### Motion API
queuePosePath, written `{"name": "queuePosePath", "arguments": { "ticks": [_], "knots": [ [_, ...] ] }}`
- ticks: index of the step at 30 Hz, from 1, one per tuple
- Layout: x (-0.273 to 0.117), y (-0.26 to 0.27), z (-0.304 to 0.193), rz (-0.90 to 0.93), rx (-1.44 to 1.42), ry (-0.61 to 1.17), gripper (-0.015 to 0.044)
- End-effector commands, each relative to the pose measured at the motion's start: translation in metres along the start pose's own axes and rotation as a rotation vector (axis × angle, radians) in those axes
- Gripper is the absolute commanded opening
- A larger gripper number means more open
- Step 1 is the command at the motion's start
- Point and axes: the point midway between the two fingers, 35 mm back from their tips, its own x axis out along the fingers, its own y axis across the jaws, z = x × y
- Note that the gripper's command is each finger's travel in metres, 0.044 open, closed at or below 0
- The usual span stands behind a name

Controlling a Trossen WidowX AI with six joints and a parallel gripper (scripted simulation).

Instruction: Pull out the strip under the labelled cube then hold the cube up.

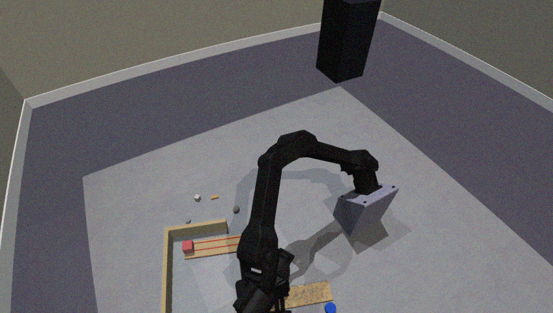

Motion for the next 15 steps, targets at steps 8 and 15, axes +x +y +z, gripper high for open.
{"name": "queuePosePath", "arguments": {
  "ticks": [8,15],
  "knots": [
    [-0.002,0.001,0.040,-0.009,-0.007,0.000,0.0440],
    [0.000,0.000,0.064,-0.009,-0.006,-0.001,0.0440]
  ]
}}
